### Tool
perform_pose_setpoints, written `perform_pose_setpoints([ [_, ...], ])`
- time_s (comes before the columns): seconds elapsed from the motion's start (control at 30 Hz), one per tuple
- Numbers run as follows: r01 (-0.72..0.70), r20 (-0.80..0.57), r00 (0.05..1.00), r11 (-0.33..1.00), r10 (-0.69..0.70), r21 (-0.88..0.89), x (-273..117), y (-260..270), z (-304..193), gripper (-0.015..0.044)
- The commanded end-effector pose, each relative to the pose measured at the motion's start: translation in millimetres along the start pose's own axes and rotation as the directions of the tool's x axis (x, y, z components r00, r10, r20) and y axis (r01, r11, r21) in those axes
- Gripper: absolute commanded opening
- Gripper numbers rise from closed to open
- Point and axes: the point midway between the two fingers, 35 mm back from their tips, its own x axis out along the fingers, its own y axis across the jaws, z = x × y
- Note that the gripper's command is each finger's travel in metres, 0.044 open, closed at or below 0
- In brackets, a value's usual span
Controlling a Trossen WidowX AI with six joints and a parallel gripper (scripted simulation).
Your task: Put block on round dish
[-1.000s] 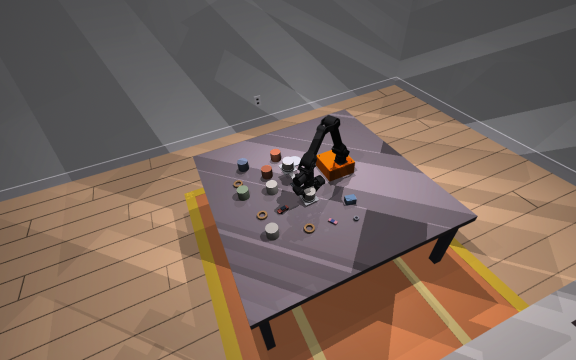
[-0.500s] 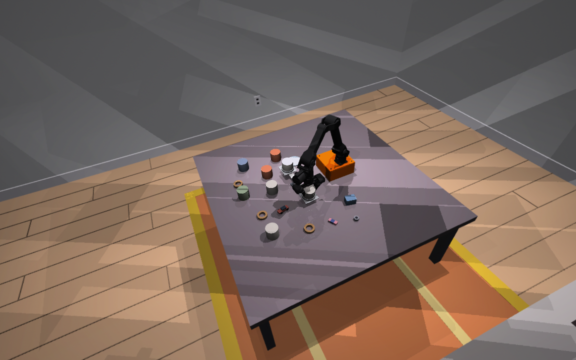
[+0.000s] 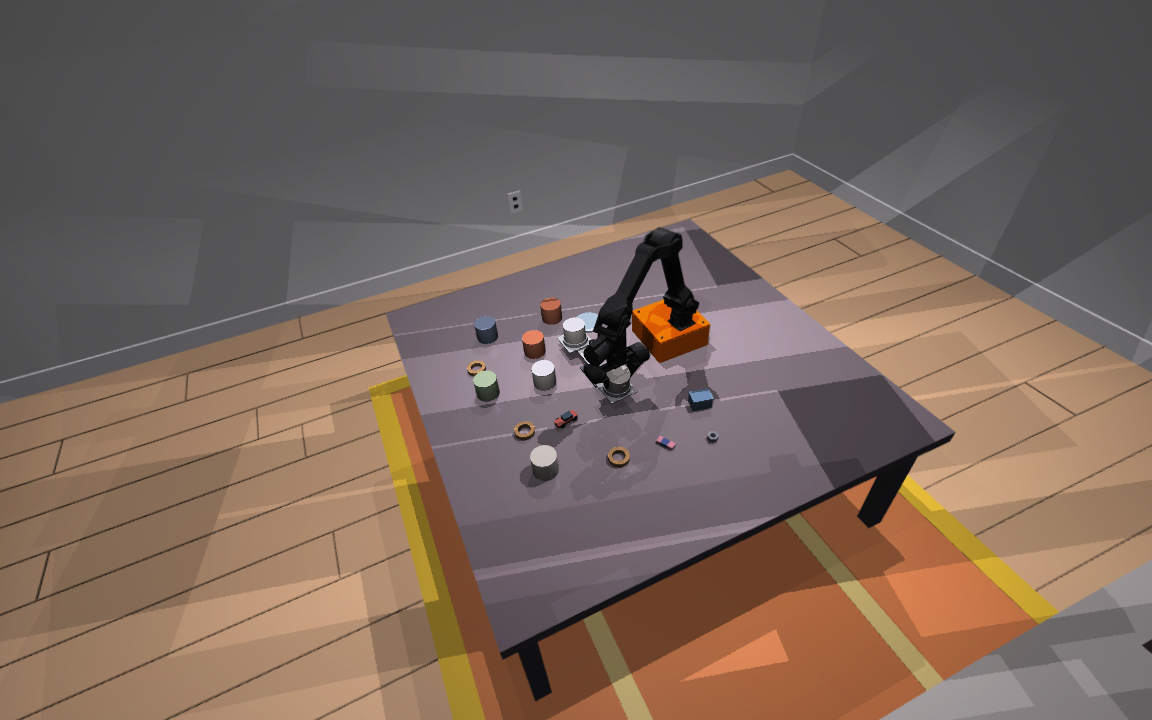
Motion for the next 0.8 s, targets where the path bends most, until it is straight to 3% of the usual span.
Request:
perform_pose_setpoints([
  [0.0,-0.022,-0.008,1.0,1.0,0.022,0.003,-11.8,4.6,-1.9,0.0],
  [0.77,-0.022,-0.008,1.0,1.0,0.022,0.003,-41.1,4.3,-1.8,0.0],
])
